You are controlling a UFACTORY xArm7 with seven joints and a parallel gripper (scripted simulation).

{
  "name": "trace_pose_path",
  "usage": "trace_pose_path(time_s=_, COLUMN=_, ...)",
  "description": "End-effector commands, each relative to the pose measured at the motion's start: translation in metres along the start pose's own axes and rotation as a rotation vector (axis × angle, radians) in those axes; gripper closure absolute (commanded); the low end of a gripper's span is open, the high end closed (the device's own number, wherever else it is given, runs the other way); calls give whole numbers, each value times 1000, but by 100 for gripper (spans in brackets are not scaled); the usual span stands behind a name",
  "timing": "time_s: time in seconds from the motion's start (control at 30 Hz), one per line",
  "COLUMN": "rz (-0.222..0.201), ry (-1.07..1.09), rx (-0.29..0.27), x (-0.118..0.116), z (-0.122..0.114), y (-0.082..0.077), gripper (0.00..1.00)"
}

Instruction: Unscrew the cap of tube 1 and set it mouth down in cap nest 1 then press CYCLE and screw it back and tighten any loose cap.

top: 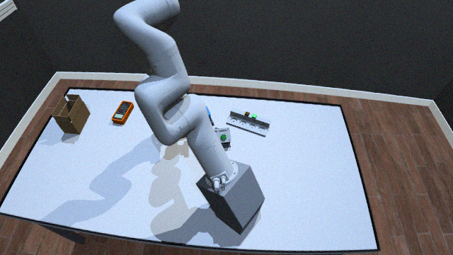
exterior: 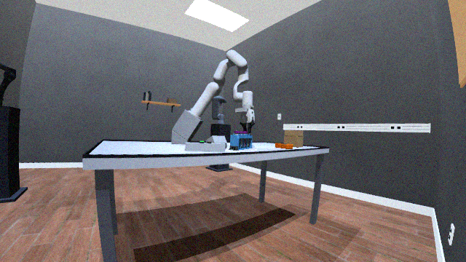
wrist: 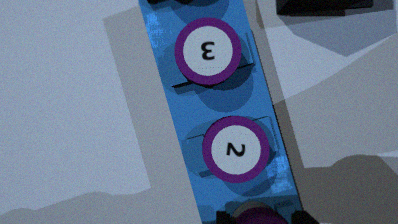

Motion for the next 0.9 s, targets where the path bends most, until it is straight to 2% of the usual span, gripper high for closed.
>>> trace_pose_path(time_s=0.0, rz=-8, ry=125, rx=21, x=-2, z=-2, y=-1, gripper=100)
trace_pose_path(time_s=0.2, rz=-8, ry=125, rx=21, x=-2, z=-2, y=-1, gripper=100)
trace_pose_path(time_s=0.23, rz=-8, ry=125, rx=21, x=-2, z=-2, y=-1, gripper=54)
trace_pose_path(time_s=0.57, rz=-8, ry=125, rx=21, x=-2, z=-2, y=-1, gripper=54)
trace_pose_path(time_s=0.87, rz=-11, ry=-155, rx=20, x=-2, z=-2, y=-2, gripper=54)
Point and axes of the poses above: the point where the finger pads meet when closed, its own y axis out along the fingers, its own x axis across the jaws, z = x × y, the point moved 7 cm from there along -y, back along the fingers, and after that the axes turned 1 degree about y, right-handed, at the moved point
